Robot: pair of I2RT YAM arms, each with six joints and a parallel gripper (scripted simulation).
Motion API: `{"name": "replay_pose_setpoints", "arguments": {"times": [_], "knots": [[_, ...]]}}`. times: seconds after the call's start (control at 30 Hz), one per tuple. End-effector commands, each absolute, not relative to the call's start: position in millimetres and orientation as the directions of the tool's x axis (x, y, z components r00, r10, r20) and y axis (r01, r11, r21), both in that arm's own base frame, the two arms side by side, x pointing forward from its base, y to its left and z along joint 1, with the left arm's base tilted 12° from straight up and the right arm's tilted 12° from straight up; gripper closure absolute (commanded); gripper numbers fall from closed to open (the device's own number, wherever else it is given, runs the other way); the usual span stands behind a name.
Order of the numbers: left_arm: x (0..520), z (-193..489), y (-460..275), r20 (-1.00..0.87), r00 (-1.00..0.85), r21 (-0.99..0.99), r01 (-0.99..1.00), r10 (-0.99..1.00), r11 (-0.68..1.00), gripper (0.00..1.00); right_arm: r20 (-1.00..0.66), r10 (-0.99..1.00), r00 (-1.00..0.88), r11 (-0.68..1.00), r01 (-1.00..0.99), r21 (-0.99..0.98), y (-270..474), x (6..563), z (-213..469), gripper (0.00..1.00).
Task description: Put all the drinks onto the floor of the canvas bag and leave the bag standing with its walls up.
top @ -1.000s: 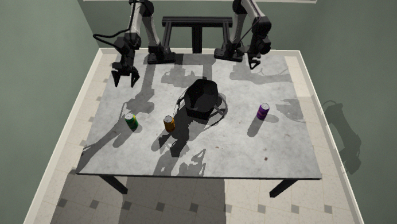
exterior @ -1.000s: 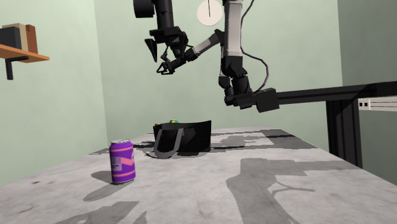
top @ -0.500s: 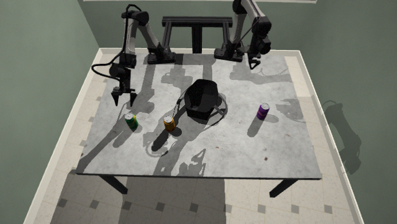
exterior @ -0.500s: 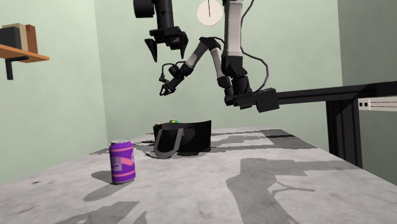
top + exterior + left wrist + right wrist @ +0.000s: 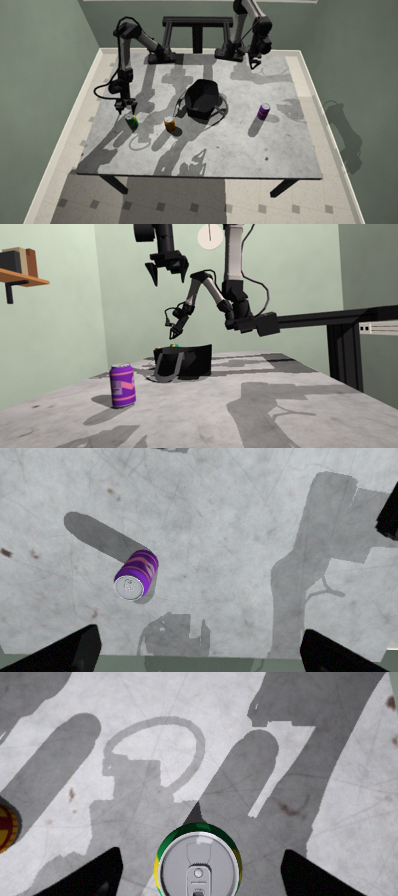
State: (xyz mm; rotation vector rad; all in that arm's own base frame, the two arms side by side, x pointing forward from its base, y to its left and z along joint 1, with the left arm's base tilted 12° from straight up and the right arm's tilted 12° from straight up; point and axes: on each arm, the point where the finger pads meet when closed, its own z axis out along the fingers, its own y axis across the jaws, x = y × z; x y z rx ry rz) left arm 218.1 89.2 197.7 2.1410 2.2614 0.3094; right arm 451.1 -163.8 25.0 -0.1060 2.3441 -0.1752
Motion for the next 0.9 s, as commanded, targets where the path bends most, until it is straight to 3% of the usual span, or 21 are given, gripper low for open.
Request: {"name": "replay_pose_setpoints", "arguments": {"times": [0.0,0.27,0.5,0.57,0.87], "knots": [[220,200,88,0.123,-0.059,0.169,0.985,0.991,0.038,0.0,-0.744,-0.187,-0.642,0.978,-0.053,-0.2,-171,469,38,0.16],[220,200,88,0.123,-0.059,0.169,0.985,0.991,0.038,0.0,-0.653,-0.095,-0.751,0.992,-0.02,-0.121,-165,435,-8,0.16],[220,200,88,0.123,-0.059,0.169,0.985,0.991,0.038,0.0,-0.72,-0.127,-0.683,0.987,-0.012,-0.163,-174,457,26,0.16],[220,200,88,0.123,-0.059,0.169,0.985,0.991,0.038,0.0,-0.684,-0.111,-0.721,0.99,-0.025,-0.135,-168,443,-5,0.16],[220,200,88,0.123,-0.059,0.169,0.985,0.991,0.038,0.0,-0.699,-0.134,-0.703,0.987,-0.034,-0.154,-172,452,-11,0.16]]}}
